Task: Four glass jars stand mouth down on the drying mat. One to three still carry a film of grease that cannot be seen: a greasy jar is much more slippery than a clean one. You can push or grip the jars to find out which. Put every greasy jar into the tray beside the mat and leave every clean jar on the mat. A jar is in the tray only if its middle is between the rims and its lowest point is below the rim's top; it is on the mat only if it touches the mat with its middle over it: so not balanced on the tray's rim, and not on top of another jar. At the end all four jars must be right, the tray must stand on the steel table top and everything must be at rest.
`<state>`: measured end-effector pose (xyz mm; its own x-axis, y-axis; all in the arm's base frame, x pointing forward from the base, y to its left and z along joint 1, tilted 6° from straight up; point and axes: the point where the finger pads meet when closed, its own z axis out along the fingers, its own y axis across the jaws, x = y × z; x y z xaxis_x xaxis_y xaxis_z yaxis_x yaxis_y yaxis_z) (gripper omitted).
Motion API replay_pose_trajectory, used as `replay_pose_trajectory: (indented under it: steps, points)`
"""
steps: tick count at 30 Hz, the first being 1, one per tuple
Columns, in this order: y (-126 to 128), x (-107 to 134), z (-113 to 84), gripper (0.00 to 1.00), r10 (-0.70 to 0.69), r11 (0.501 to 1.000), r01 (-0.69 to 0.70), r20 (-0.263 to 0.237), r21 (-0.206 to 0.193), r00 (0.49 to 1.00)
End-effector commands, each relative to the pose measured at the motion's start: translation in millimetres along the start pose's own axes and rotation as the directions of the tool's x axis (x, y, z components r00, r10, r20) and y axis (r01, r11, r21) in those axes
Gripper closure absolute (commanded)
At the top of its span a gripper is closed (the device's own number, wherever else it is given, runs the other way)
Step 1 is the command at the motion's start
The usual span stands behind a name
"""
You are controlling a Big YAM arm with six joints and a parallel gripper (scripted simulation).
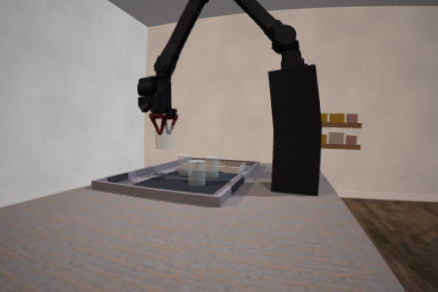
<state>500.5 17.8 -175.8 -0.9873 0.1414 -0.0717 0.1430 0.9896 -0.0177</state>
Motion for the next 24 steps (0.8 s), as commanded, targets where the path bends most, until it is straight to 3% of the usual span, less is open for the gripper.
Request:
replay_pose_trajectory:
  steps: [1,21,22,24]
  points:
    - [6,-15,-18.8,1.00,0.007,1.000,-0.007,0.038,-0.006,0.999]
    - [6,-15,-18.9,1.00,0.007,1.000,-0.007,0.038,-0.006,0.999]
    - [8,-17,-29.6,1.00,0.007,1.000,-0.007,0.038,-0.006,0.999]
    - [8,-17,-29.6,1.00,0.007,1.000,-0.007,0.038,-0.006,0.999]
